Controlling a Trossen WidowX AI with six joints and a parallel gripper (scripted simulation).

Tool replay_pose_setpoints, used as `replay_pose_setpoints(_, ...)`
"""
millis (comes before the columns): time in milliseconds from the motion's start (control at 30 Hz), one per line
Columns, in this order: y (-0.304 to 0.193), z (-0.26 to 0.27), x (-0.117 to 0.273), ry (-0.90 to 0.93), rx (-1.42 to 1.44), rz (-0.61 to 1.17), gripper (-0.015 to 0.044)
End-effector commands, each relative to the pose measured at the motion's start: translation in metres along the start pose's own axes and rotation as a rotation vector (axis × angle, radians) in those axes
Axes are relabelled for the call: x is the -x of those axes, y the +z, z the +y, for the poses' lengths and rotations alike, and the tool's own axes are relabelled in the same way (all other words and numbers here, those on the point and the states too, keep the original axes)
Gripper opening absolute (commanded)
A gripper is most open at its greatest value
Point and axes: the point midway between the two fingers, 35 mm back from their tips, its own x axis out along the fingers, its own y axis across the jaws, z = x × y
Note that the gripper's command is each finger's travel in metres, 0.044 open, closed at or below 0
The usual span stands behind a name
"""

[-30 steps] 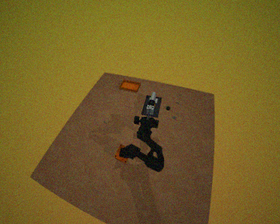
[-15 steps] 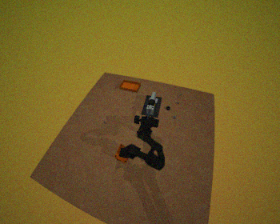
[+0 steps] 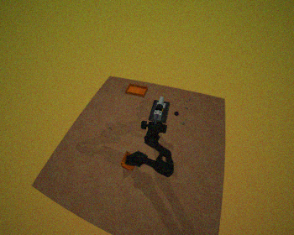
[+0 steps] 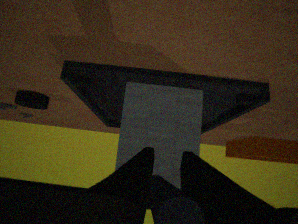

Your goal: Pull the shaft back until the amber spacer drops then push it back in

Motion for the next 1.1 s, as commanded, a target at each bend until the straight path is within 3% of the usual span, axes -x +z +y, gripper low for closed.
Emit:
replay_pose_setpoints(0,-0.0021,0.0005,-0.0020,0.000,0.000,0.002,0.0000)
replay_pose_setpoints(1067,-0.0078,0.0004,-0.0117,0.000,0.000,0.003,0.0000)
